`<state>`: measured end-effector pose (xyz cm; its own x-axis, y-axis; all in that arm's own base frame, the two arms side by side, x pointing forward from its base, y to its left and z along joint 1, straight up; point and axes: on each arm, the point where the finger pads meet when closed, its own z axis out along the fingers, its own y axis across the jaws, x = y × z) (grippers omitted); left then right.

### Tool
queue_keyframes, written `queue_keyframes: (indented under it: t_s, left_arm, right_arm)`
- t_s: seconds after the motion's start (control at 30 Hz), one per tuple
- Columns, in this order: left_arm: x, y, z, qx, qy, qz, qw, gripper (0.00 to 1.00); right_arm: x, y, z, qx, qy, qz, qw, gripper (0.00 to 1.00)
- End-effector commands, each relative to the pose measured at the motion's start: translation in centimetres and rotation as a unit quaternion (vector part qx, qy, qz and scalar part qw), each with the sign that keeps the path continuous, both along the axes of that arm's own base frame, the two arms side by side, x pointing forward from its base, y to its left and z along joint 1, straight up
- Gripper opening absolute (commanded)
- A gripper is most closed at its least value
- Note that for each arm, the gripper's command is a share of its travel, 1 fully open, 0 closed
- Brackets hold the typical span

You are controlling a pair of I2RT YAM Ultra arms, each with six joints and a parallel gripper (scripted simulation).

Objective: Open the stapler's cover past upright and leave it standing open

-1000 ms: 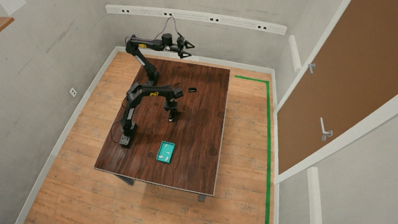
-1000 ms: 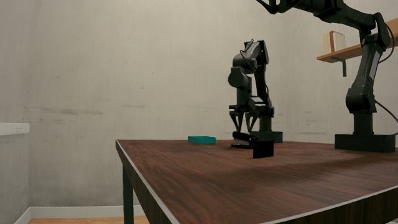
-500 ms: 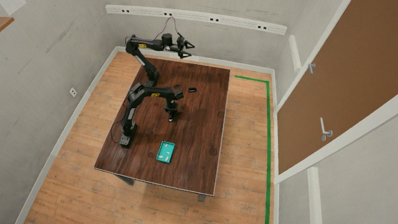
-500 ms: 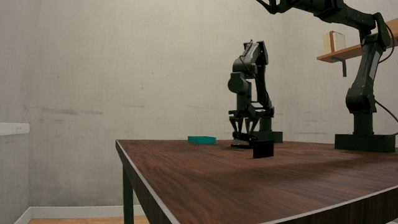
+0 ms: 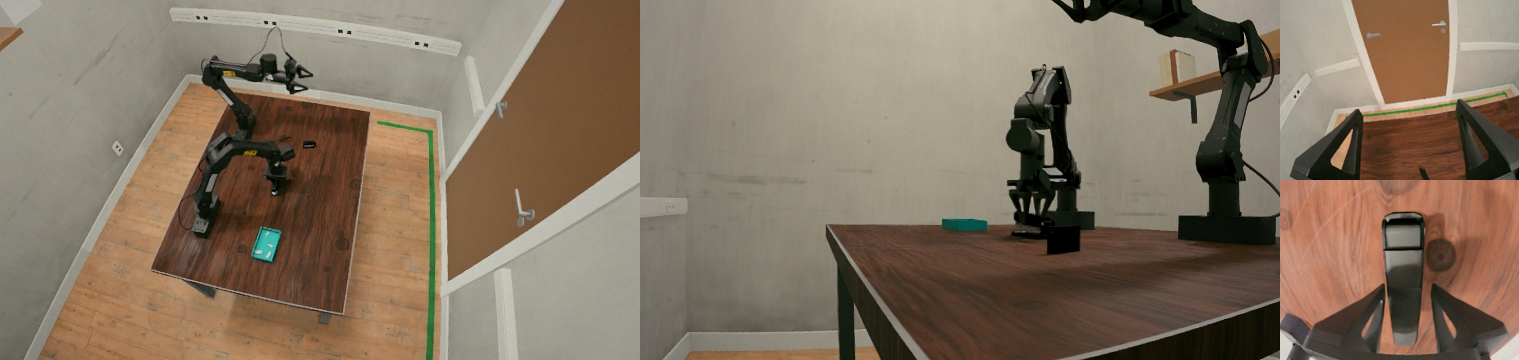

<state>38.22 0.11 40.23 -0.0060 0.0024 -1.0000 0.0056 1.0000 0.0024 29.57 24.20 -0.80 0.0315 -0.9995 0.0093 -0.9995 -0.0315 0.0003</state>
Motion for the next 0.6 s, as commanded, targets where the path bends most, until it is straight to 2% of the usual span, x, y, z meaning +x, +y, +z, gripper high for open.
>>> queue_keyframes:
  t_s: [0.0, 0.1, 0.13, 0.2, 0.57]
  left_arm:
    - [-0.14, -0.01, 0.88, -0.001, -0.008, 0.003, 1.0, 1.0]
    - [-0.14, -0.01, 0.88, -0.001, -0.008, 0.003, 1.0, 1.0]
    - [-0.14, -0.01, 0.88, -0.001, -0.008, 0.003, 1.0, 1.0]
    - [-0.14, -0.01, 0.88, -0.001, -0.008, 0.003, 1.0, 1.0]
    - [-0.14, -0.01, 0.88, -0.001, -0.008, 0.003, 1.0, 1.0]
  right_arm:
    - [0.37, 0.21, 0.26, 0.014, -0.005, -0.001, 1.0, 0.42]
    - [0.37, 0.21, 0.26, 0.014, -0.005, -0.001, 1.0, 0.42]
    - [0.29, 0.26, 0.45, 0.009, -0.005, 0.002, 1.0, 0.37]
    - [0.29, 0.26, 0.45, 0.009, -0.005, 0.002, 1.0, 0.37]
    - [0.29, 0.26, 0.45, 0.009, -0.005, 0.002, 1.0, 0.23]
